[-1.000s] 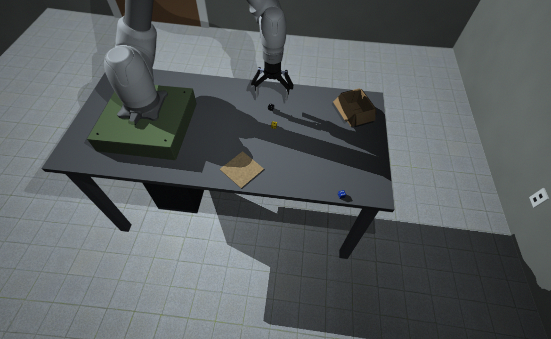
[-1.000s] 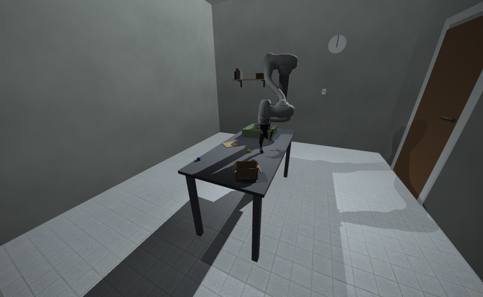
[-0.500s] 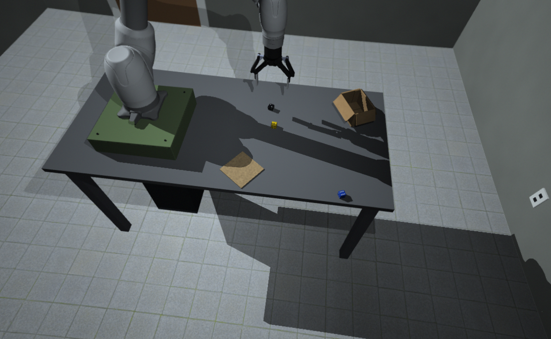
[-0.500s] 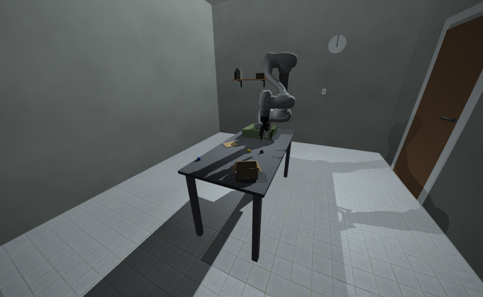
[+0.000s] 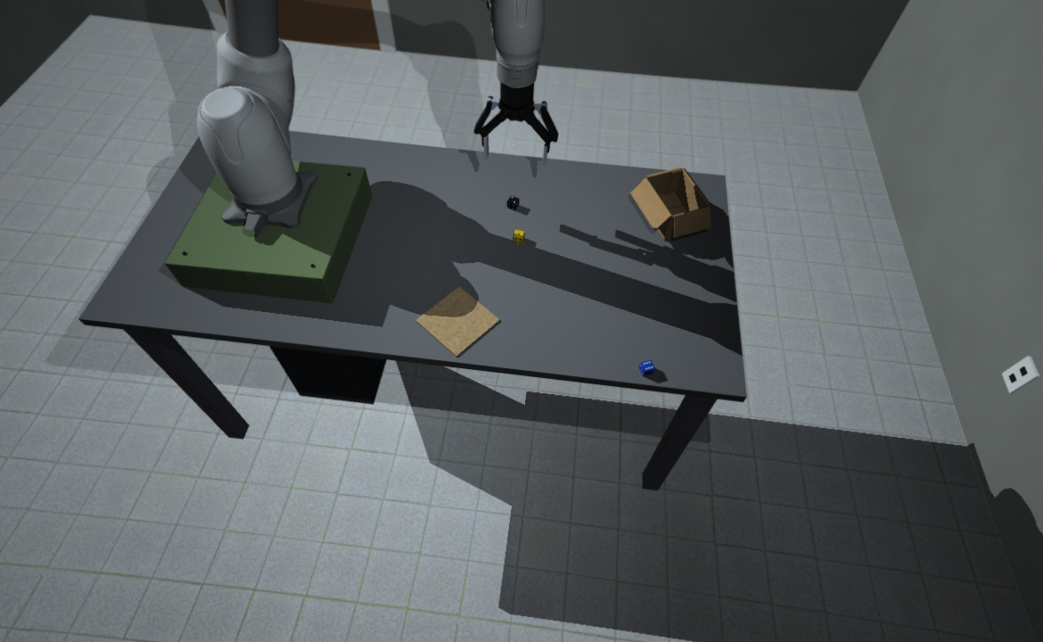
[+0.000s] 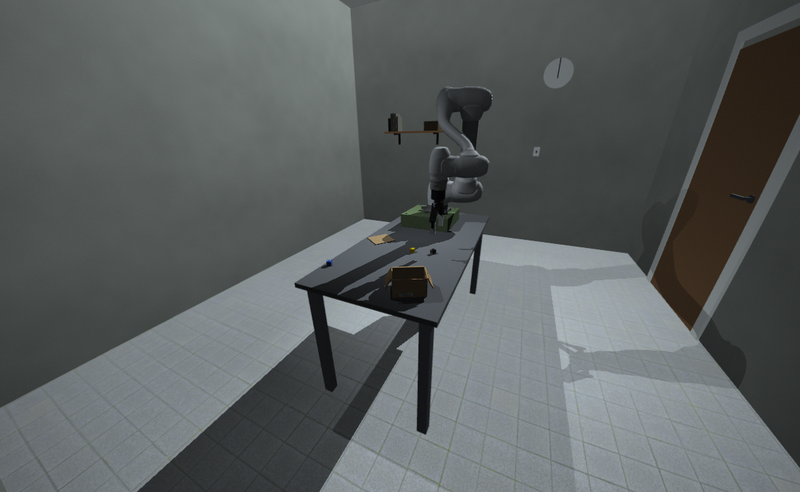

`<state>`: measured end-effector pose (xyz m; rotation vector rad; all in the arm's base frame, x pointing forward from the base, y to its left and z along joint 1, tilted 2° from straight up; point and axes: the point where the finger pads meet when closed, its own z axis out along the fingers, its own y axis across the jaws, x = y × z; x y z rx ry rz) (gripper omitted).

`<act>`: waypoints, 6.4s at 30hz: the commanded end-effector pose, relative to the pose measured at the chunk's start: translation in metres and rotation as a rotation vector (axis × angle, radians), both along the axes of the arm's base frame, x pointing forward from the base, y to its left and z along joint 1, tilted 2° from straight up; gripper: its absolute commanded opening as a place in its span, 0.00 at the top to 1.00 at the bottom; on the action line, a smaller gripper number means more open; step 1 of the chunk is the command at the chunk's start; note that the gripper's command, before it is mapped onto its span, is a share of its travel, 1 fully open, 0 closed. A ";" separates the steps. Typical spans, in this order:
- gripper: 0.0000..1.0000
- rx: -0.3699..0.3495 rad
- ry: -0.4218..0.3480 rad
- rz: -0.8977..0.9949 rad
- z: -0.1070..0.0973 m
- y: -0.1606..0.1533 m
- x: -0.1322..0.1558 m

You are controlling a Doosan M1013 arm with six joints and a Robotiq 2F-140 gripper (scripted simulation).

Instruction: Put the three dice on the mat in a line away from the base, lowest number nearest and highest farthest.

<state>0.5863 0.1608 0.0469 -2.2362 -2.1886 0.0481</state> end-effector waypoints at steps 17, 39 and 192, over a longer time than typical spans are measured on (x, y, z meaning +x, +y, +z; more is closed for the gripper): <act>0.00 -0.002 -0.002 -0.075 -0.005 -0.136 0.025; 0.00 -0.018 -0.009 -0.617 -0.018 -0.137 0.025; 0.68 -0.049 -0.021 -1.645 -0.093 -0.137 0.023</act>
